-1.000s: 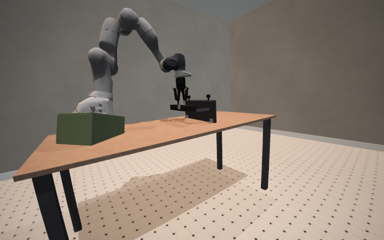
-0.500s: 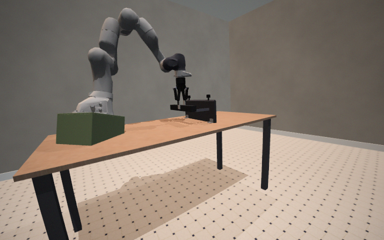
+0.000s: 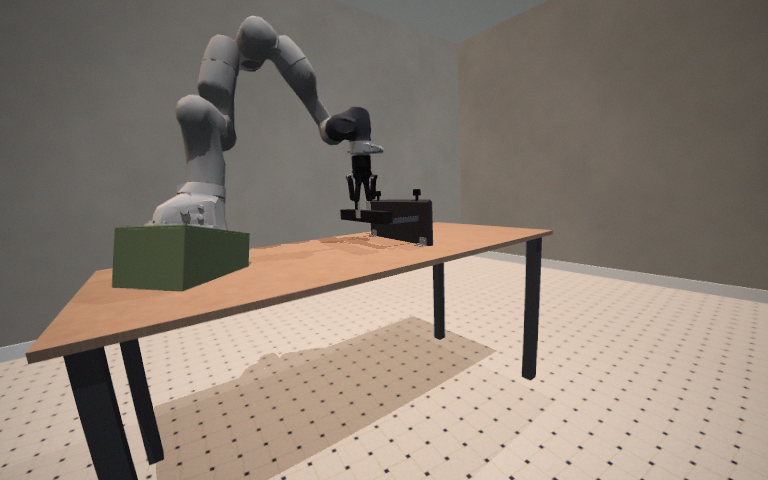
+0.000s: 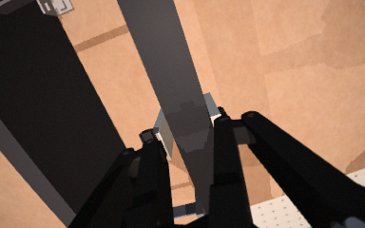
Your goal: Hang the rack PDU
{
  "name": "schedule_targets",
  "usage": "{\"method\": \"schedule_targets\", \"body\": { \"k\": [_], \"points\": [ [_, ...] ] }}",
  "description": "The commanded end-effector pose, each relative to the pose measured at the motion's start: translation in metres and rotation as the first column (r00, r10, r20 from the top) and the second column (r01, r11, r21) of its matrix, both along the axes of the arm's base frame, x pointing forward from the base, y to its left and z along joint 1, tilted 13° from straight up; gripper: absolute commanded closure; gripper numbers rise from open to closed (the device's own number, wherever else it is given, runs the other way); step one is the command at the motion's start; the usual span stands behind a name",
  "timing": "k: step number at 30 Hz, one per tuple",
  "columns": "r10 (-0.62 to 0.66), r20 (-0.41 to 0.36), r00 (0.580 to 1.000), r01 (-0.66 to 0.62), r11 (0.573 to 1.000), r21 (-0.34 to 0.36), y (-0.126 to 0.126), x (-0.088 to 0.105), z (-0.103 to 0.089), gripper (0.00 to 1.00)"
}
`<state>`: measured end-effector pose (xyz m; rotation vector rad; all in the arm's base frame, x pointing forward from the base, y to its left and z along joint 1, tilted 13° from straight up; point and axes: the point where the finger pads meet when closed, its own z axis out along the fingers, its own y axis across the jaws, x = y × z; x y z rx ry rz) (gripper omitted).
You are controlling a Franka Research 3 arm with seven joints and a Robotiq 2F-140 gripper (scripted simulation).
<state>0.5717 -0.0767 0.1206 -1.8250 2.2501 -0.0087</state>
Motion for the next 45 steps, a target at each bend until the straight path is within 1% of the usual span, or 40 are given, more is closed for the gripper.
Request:
{"method": "schedule_targets", "body": {
  "k": [1,21,45],
  "points": [
    [-0.005,0.004,1.000,0.005,1.000,-0.001,-0.001,0.003,0.001,1.00],
    [-0.010,0.004,1.000,0.010,1.000,0.000,0.000,0.006,-0.008,1.00],
    [-0.010,0.005,1.000,0.010,1.000,0.000,0.000,0.007,-0.012,1.00]
  ]
}}
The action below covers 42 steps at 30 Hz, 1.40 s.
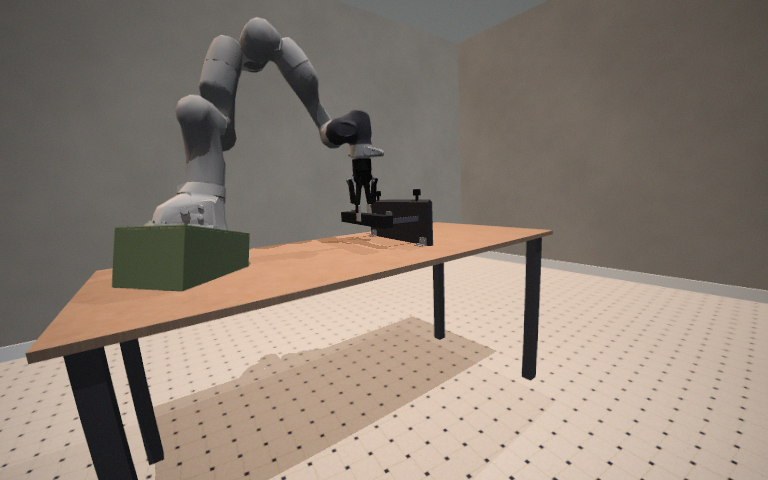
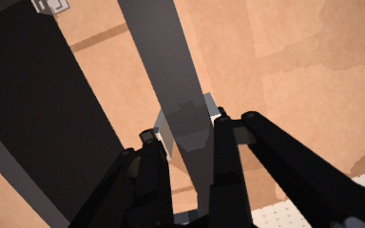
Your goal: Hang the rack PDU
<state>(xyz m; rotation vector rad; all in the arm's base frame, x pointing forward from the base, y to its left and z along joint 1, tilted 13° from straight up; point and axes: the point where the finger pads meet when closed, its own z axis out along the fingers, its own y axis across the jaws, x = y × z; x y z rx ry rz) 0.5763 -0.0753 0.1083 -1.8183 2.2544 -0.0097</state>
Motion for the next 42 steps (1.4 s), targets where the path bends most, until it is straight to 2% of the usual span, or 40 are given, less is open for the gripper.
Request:
{"method": "schedule_targets", "body": {
  "k": [1,8,9,42],
  "points": [
    [-0.005,0.004,1.000,0.005,1.000,-0.001,-0.0009,0.0021,0.0009,1.00],
    [-0.005,0.004,1.000,0.005,1.000,-0.001,-0.0009,0.0021,0.0009,1.00],
    [-0.005,0.004,1.000,0.005,1.000,-0.001,-0.0009,0.0021,0.0009,0.00],
    [-0.005,0.004,1.000,0.005,1.000,-0.001,-0.0009,0.0021,0.0009,0.00]
  ]
}}
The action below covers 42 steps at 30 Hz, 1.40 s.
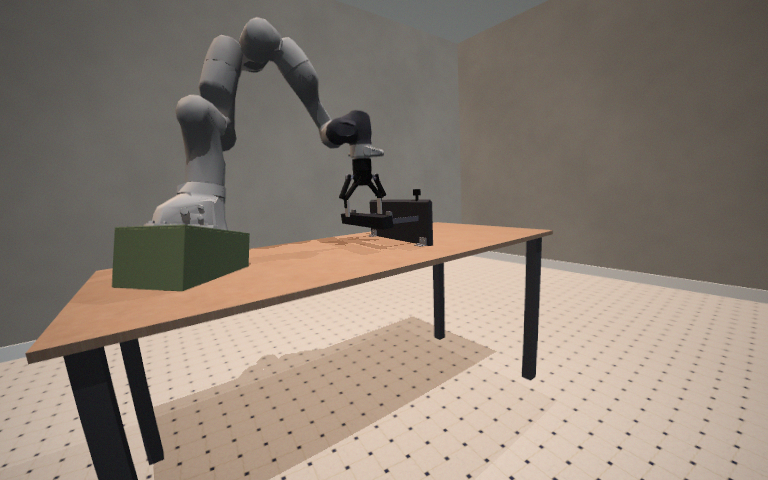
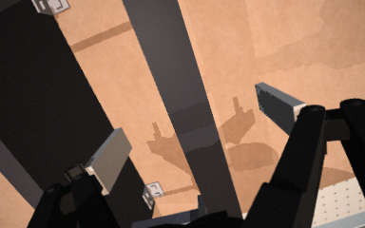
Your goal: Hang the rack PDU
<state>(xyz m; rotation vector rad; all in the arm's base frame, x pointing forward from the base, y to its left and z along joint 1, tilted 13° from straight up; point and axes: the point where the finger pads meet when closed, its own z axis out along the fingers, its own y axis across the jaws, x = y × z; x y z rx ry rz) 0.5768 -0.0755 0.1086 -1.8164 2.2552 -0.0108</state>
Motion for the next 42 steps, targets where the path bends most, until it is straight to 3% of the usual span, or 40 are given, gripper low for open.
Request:
{"method": "schedule_targets", "body": {
  "k": [1,8,19,24,42],
  "points": [
    [-0.003,0.003,1.000,0.003,1.000,-0.001,-0.001,0.002,0.001,0.00],
    [-0.003,0.003,1.000,0.003,1.000,-0.001,-0.002,0.000,0.007,0.00],
    [-0.003,0.003,1.000,0.003,1.000,-0.001,-0.007,-0.008,0.053,0.00],
    [-0.003,0.003,1.000,0.003,1.000,-0.001,-0.008,-0.010,0.061,0.00],
    [-0.003,0.003,1.000,0.003,1.000,-0.001,-0.006,-0.022,0.061,0.00]
  ]
}}
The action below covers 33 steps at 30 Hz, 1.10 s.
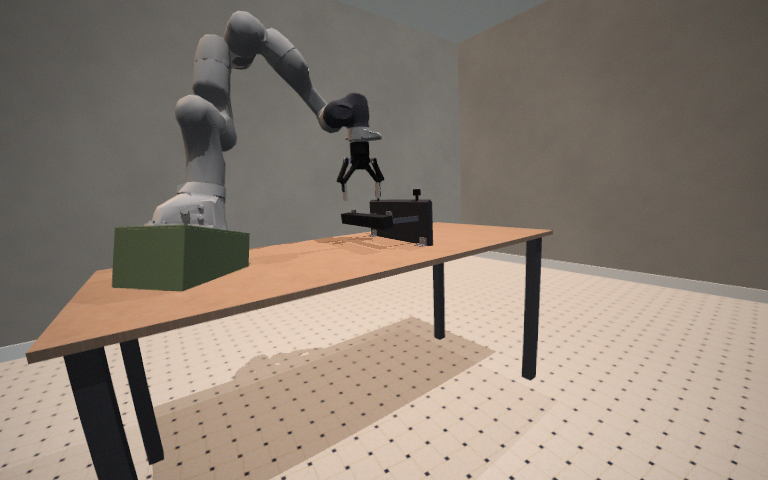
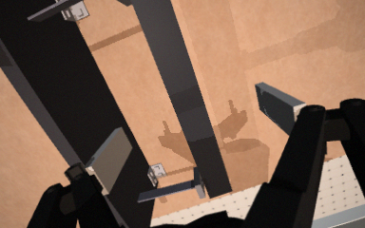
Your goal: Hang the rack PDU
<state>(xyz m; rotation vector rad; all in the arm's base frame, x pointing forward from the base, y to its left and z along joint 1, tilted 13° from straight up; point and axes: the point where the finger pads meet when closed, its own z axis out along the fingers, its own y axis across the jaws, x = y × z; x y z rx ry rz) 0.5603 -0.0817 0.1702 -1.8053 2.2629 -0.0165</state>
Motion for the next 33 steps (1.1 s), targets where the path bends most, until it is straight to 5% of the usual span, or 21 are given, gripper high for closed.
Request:
{"method": "schedule_targets", "body": {
  "k": [1,25,33],
  "points": [
    [0.007,0.001,1.000,-0.007,1.000,0.001,0.001,-0.008,-0.001,0.00],
    [0.007,0.001,1.000,-0.007,1.000,0.001,0.022,-0.100,-0.016,0.00],
    [0.007,0.001,1.000,-0.007,1.000,0.001,0.026,-0.114,-0.018,0.00]
  ]
}}
